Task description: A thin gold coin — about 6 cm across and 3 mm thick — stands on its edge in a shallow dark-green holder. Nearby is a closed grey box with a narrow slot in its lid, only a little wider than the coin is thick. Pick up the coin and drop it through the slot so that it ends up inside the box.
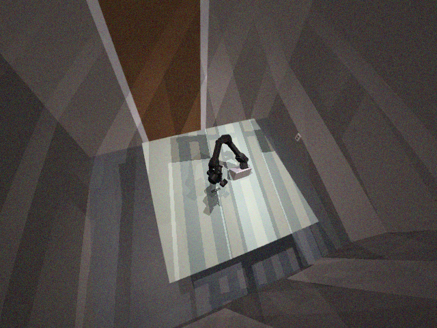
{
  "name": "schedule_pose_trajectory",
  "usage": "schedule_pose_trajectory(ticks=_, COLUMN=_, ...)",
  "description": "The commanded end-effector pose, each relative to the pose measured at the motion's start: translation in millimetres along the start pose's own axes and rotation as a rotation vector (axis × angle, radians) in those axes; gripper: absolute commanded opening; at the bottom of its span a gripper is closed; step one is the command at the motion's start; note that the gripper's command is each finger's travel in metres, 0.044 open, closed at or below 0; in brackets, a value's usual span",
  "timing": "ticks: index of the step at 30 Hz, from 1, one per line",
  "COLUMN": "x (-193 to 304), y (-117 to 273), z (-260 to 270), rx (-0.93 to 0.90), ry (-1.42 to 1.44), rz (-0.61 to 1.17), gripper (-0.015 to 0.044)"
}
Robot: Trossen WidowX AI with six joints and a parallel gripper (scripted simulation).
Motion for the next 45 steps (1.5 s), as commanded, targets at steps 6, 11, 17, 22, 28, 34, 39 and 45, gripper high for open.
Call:
schedule_pose_trajectory(ticks=6, x=13, y=0, z=-19, rx=0.005, ry=0.008, rz=0.002, gripper=0.0000)
schedule_pose_trajectory(ticks=11, x=21, y=0, z=-29, rx=0.006, ry=0.009, rz=0.002, gripper=0.0000)
schedule_pose_trajectory(ticks=17, x=31, y=0, z=-41, rx=0.007, ry=0.009, rz=0.003, gripper=0.0000)
schedule_pose_trajectory(ticks=22, x=39, y=0, z=-50, rx=0.008, ry=0.009, rz=0.004, gripper=0.0000)
schedule_pose_trajectory(ticks=28, x=50, y=-1, z=-60, rx=0.009, ry=0.009, rz=0.005, gripper=0.0000)
schedule_pose_trajectory(ticks=34, x=60, y=-3, z=-69, rx=0.011, ry=0.009, rz=0.006, gripper=0.0000)
schedule_pose_trajectory(ticks=39, x=57, y=-2, z=-67, rx=0.006, ry=0.001, rz=0.004, gripper=0.0000)
schedule_pose_trajectory(ticks=45, x=57, y=-2, z=-67, rx=0.006, ry=0.001, rz=0.004, gripper=0.0000)
Point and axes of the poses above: the point midway between the two fingers, 35 mm back from their tips, its own y axis back along the fingers, its own z axis across the jaws, x = y × z, the point moved 4 cm from there along y, back along the fingers, and after that the axes turned 9 degrees about -y, right-handed, at the moved point
